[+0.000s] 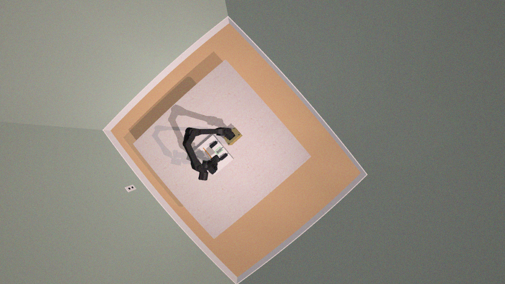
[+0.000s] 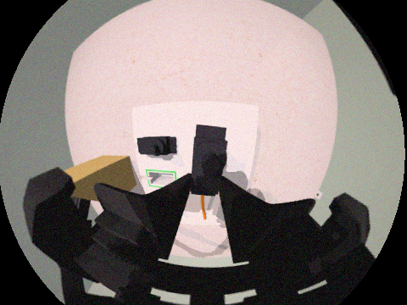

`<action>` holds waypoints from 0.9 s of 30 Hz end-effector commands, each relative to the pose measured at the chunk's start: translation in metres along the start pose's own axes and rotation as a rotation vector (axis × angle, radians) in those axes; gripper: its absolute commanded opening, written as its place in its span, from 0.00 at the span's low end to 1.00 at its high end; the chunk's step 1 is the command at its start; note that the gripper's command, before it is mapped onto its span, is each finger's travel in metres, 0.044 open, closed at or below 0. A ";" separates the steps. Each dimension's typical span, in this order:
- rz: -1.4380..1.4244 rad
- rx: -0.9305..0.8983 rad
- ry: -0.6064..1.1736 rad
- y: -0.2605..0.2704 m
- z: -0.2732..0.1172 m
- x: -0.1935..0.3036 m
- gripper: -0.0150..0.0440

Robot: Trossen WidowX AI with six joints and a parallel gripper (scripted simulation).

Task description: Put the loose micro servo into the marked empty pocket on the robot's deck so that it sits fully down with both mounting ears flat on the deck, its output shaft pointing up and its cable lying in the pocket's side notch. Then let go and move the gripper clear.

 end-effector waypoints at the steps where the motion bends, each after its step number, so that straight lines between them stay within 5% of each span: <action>1: 0.007 0.003 -0.010 0.001 -0.004 0.002 0.25; 27: 0.006 0.003 -0.010 0.007 -0.004 0.008 0.25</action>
Point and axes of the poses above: the point midway between the two fingers, 35 mm back from their tips, its own z axis out along the fingers, its own y axis across the jaws, x = y × z, the point moved 7 cm from there along -z, back along the fingers, and after that the axes turned 7 degrees about z, right-handed, at the moved point
